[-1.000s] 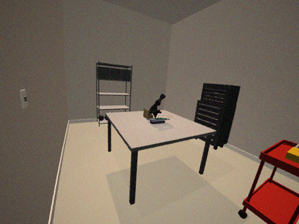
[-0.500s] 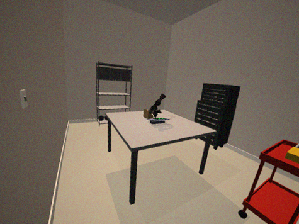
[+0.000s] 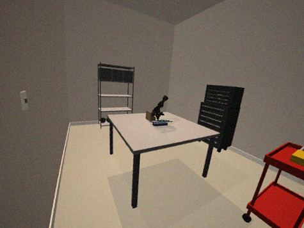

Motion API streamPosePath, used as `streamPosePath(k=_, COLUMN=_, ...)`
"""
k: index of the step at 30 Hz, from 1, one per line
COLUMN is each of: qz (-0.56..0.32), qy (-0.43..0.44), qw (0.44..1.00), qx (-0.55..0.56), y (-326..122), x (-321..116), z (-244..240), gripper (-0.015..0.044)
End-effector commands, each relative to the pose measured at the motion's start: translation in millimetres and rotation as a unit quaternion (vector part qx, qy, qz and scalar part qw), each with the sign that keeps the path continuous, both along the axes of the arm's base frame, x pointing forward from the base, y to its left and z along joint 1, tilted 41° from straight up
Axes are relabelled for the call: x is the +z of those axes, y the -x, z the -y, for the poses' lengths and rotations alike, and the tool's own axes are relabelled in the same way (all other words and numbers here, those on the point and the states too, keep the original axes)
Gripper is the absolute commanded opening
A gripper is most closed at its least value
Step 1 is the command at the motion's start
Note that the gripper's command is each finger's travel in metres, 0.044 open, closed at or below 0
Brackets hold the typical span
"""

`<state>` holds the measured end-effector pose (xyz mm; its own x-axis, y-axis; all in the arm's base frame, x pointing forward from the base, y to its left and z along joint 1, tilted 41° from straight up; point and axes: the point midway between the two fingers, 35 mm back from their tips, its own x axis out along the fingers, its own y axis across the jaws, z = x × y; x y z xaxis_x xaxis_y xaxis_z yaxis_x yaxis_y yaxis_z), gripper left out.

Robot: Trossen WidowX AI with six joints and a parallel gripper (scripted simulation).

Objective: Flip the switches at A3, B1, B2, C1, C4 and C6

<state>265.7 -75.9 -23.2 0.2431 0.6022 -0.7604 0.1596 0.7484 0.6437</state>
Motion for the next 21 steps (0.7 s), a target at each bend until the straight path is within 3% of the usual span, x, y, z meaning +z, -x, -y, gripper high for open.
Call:
streamPosePath(k=1, qz=0.0, qy=-0.002, qw=1.0, qx=-0.002, y=-0.5, x=-0.5, z=-0.7, gripper=0.0)
streamPosePath(k=21, qz=0.0, qy=-0.002, qw=1.0, qx=-0.002, y=-1.2, x=-2.5, z=-2.3, gripper=0.0)
